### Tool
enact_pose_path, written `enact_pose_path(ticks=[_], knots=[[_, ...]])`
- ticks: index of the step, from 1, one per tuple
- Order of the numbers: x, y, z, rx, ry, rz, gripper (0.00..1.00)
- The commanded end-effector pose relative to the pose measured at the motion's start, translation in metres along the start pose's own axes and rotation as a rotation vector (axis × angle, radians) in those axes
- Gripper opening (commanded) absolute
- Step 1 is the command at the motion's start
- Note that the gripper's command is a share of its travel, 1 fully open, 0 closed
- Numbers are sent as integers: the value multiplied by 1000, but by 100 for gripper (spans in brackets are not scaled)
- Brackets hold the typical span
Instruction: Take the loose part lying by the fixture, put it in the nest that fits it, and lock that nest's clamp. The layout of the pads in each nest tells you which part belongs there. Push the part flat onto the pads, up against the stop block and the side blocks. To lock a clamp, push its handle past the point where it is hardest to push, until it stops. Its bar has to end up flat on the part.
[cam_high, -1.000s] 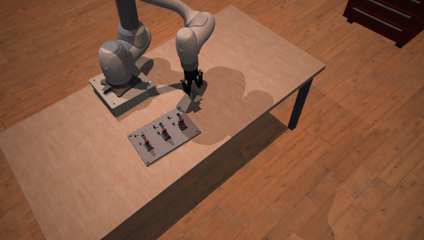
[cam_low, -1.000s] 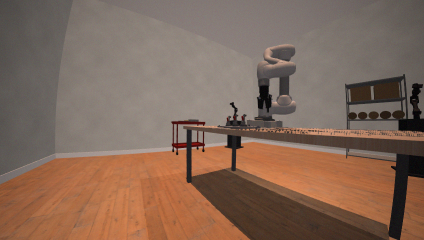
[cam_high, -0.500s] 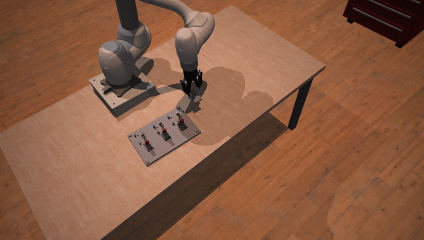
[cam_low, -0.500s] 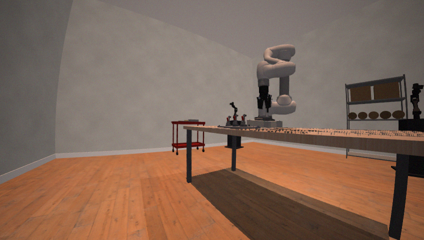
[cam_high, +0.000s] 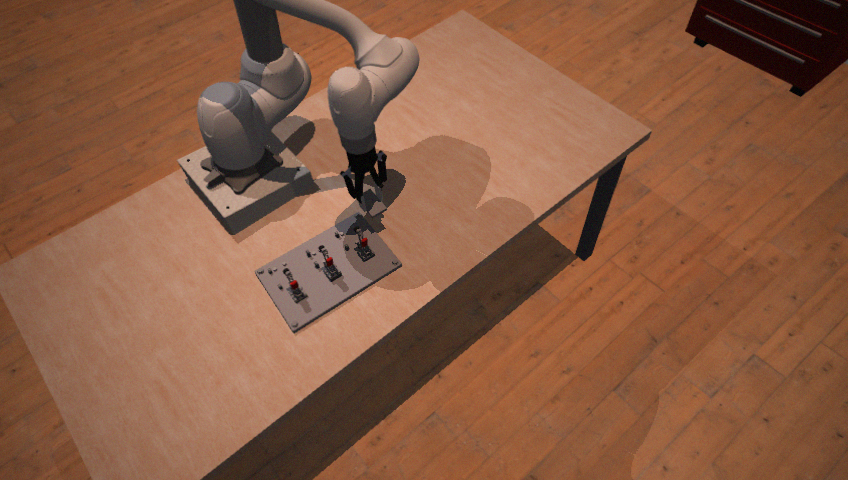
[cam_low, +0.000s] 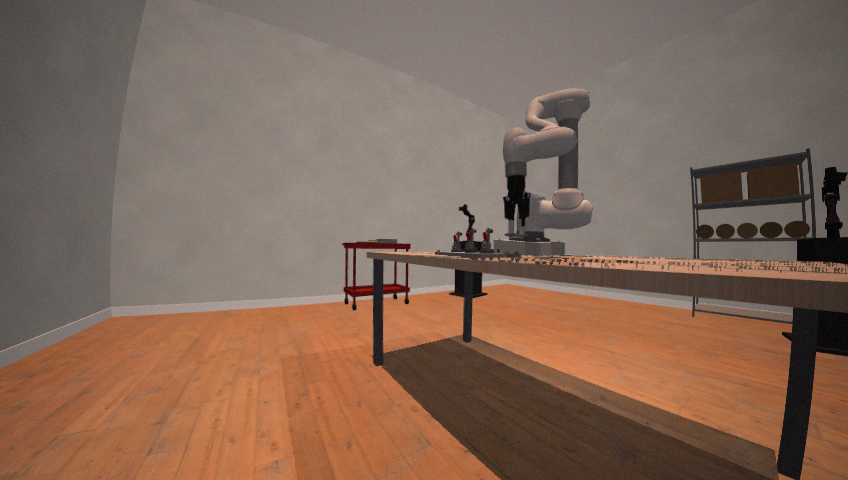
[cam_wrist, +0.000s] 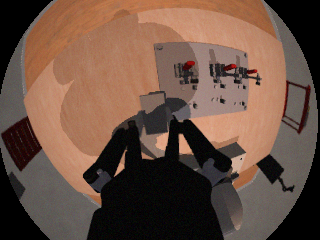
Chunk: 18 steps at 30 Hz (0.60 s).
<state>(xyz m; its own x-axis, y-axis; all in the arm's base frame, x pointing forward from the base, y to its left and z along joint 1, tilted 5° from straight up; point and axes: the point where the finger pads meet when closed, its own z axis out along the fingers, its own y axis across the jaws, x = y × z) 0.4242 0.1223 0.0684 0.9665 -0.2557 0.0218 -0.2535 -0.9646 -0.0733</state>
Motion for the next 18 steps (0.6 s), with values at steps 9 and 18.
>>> enact_pose_path(ticks=[9,18], knots=[[1,99,2,2,-1,-1,10],[2,192,5,2,-1,-1,10]])
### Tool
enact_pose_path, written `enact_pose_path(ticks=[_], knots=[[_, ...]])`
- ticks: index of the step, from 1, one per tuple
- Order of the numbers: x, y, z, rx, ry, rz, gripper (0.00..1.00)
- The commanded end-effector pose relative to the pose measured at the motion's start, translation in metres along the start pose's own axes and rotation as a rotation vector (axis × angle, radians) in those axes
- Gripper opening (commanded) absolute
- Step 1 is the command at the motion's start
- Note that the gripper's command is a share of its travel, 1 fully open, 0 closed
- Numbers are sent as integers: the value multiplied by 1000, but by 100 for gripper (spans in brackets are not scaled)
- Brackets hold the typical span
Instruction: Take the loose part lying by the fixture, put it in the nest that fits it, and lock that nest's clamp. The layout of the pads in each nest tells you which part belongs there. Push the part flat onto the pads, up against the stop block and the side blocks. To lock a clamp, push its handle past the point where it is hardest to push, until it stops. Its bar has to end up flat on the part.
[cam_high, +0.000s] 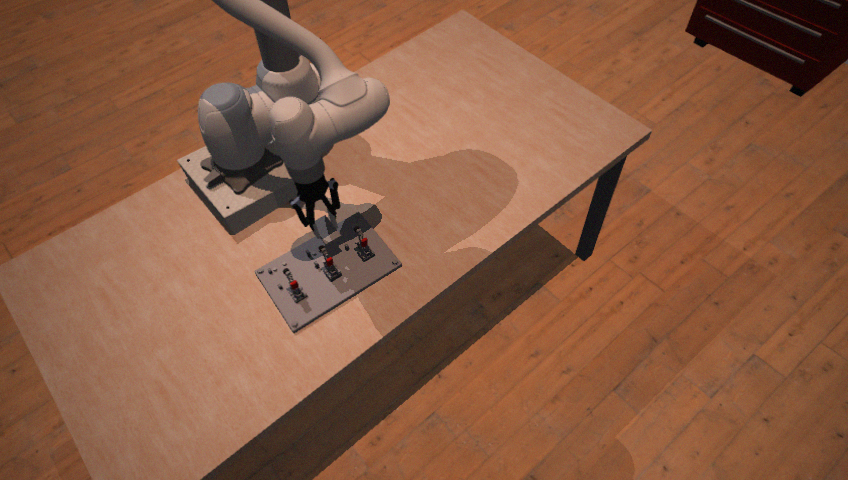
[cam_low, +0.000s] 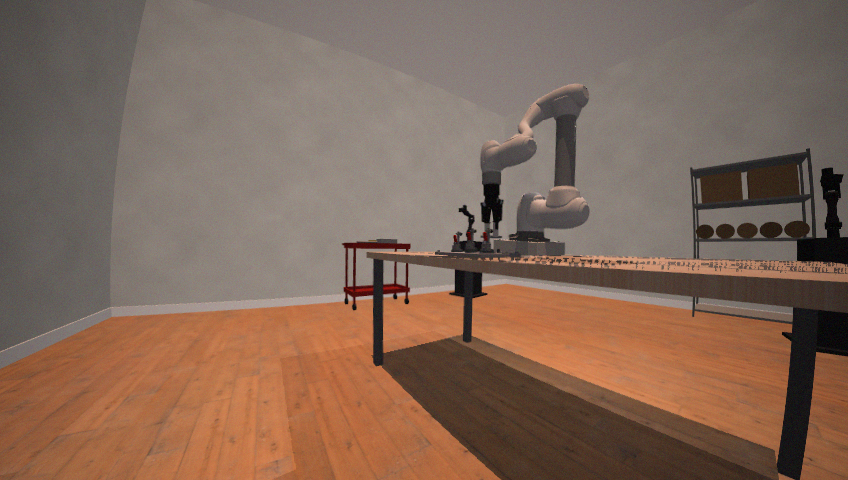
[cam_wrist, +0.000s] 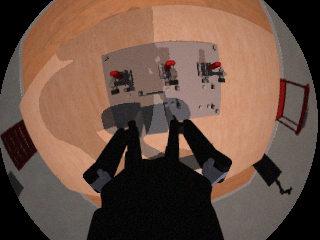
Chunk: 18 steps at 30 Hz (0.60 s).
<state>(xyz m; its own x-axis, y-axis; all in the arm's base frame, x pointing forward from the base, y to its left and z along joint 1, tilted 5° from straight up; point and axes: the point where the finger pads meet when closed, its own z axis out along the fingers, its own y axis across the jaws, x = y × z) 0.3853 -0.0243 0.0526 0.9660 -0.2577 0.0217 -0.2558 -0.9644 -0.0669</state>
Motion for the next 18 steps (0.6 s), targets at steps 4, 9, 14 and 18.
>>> enact_pose_path(ticks=[4,9,14,18], knots=[[3,59,1,9,-1,-3,10],[3,99,3,9,-1,-3,10],[3,129,4,9,-1,-3,10],[3,143,5,9,-1,-3,10]])
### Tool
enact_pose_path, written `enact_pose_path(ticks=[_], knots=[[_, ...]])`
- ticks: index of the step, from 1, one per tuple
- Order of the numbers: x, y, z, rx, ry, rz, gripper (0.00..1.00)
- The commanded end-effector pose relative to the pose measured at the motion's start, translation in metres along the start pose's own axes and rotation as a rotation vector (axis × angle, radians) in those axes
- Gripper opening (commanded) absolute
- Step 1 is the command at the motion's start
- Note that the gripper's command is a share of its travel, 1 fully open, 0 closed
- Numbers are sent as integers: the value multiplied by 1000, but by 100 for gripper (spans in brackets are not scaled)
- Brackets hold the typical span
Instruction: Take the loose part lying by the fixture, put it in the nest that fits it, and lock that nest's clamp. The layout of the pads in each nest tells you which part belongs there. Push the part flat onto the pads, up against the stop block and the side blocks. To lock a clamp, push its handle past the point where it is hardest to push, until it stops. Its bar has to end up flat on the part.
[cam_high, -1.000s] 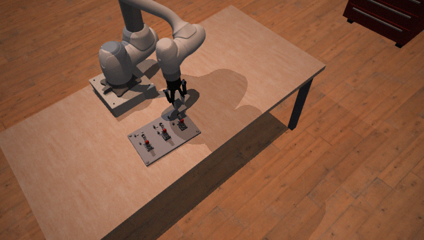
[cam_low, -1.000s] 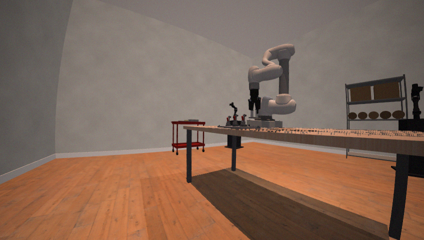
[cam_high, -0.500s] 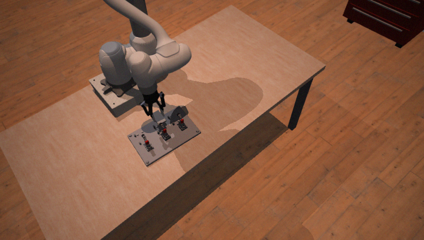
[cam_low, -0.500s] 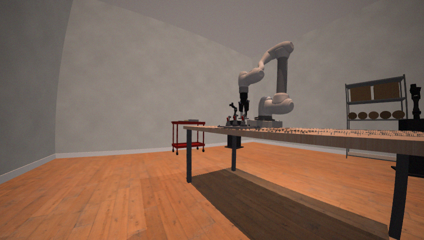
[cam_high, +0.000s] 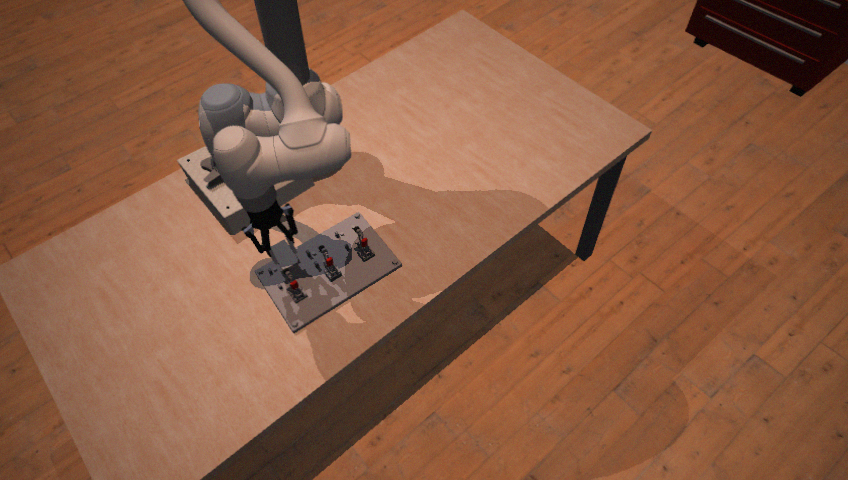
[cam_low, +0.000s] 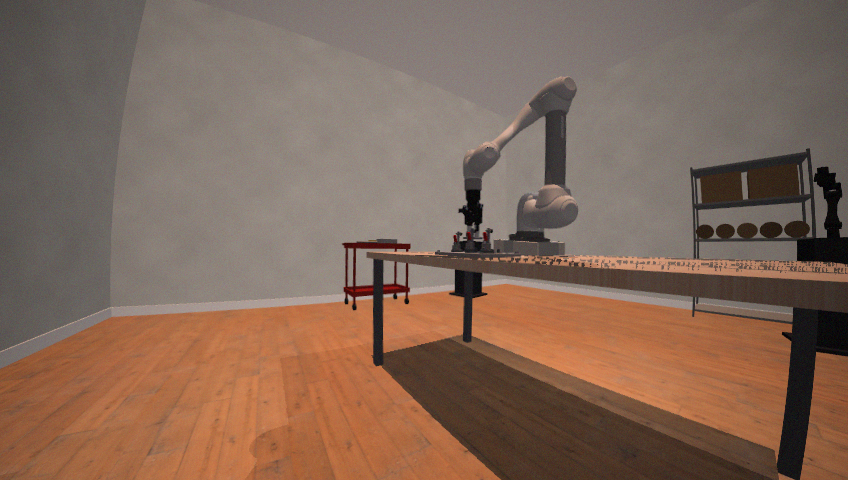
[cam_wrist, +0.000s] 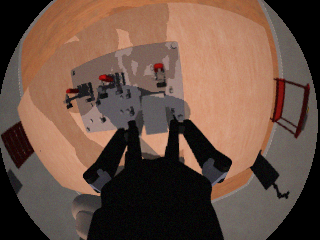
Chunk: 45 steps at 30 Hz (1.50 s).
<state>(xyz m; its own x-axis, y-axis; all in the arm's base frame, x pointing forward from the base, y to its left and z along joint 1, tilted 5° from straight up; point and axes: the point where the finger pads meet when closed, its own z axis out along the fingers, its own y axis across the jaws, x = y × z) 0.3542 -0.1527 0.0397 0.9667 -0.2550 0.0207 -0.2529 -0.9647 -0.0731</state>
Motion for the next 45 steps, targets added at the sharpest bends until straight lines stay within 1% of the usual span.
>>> enact_pose_path(ticks=[1,8,45], knots=[[0,10,0,2,1,-1,10],[1,17,1,2,1,-1,10],[1,17,3,3,1,-1,10]])
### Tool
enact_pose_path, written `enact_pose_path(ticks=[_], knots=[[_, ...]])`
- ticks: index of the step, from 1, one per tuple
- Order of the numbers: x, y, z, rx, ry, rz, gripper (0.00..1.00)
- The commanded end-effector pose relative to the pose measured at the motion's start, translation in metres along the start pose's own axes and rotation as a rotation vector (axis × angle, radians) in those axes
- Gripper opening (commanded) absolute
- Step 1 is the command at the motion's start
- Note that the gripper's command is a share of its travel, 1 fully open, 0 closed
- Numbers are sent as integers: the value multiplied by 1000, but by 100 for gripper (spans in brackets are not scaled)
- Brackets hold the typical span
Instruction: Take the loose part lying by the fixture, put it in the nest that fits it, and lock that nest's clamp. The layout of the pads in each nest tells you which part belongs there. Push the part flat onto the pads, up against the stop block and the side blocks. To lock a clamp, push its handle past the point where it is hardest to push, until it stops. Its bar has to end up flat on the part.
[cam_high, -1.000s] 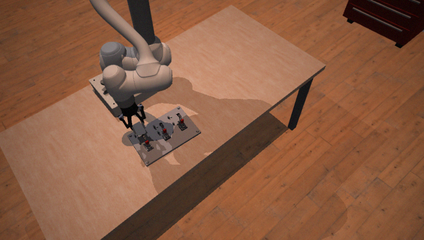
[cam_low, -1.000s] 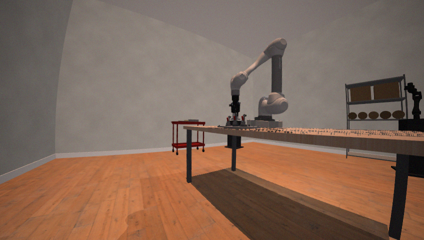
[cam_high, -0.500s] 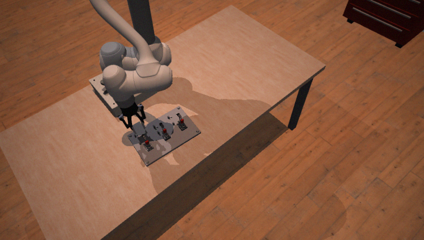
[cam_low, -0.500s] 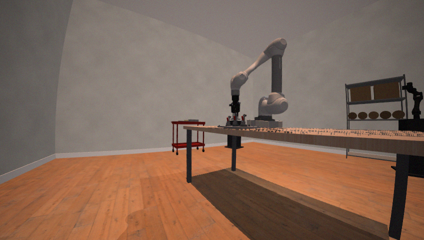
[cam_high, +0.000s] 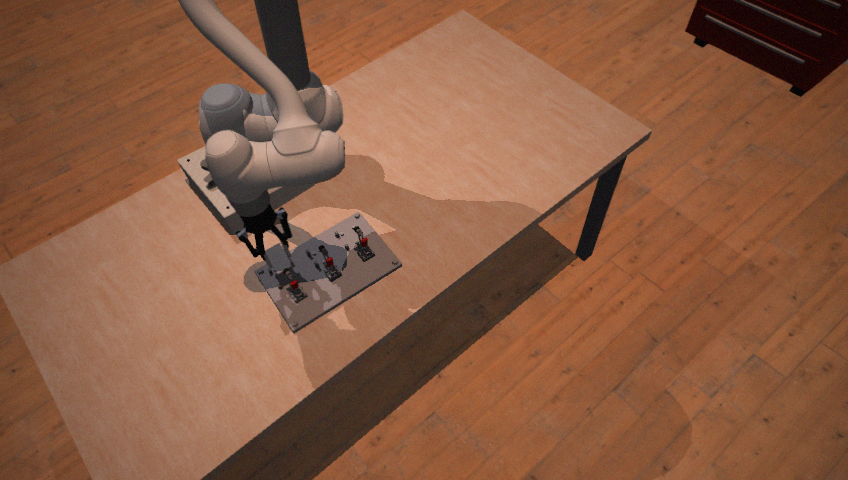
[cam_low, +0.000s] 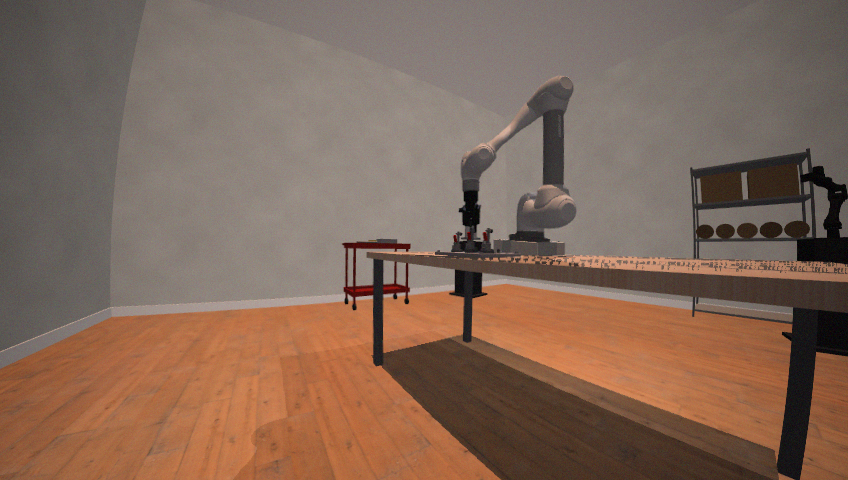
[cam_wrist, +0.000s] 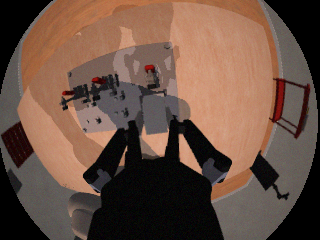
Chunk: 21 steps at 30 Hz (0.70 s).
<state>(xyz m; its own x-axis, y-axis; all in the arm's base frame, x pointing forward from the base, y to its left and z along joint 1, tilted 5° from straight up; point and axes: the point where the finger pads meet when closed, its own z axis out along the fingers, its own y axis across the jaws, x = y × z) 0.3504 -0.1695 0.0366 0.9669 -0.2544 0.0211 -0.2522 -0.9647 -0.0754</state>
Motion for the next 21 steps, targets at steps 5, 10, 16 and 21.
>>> enact_pose_path(ticks=[5,10,16,21], knots=[[0,0,5,0,0,0,10],[0,0,8,0,0,0,10],[1,0,17,0,0,0,10],[1,0,25,0,0,0,10]])
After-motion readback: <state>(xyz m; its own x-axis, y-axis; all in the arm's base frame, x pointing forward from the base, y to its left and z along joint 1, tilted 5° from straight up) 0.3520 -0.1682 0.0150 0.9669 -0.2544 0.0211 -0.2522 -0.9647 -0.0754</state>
